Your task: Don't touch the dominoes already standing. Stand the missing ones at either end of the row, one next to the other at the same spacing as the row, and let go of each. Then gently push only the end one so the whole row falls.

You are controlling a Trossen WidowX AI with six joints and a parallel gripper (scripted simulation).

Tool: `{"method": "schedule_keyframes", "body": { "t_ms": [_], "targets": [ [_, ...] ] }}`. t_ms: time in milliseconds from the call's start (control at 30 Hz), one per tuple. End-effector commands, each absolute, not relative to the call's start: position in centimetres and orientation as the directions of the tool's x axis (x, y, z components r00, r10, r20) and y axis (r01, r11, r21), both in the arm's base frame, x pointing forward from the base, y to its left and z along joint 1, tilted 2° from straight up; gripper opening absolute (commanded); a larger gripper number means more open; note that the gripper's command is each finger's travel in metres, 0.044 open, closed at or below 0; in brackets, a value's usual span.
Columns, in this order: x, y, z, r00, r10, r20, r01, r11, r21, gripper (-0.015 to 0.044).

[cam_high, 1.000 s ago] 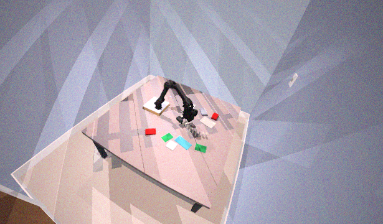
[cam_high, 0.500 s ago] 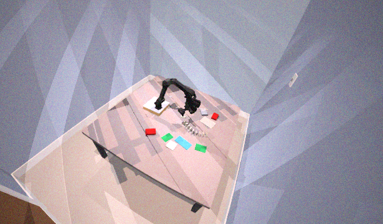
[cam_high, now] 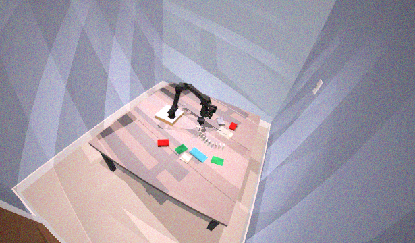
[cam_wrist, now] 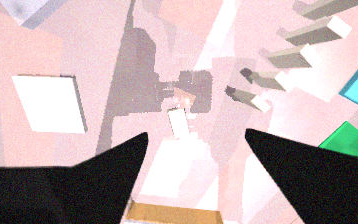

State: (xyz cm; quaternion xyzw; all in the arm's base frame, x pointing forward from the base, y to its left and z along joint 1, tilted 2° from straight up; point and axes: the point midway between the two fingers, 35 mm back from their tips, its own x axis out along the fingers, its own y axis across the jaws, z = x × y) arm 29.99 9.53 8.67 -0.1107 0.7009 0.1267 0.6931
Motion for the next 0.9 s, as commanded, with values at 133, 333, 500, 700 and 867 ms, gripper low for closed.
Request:
{"method": "schedule_keyframes", "body": {
  "t_ms": [133,333,500,700,867],
  "targets": [
    [28.5,11.1,7.4,-0.002,0.026,-1.0,-0.497,0.867,0.024,0.044],
    [28.6,11.2,5.1,-0.002,0.027,-1.0,-0.497,0.867,0.024,0.044],
    [28.4,11.2,1.0,-0.002,0.027,-1.0,-0.497,0.867,0.024,0.044],
    [28.4,11.3,0.7,-0.002,0.027,-1.0,-0.497,0.867,0.024,0.044],
    [28.4,11.4,-0.2,-0.002,0.027,-1.0,-0.497,0.867,0.024,0.044]
  ]
}}
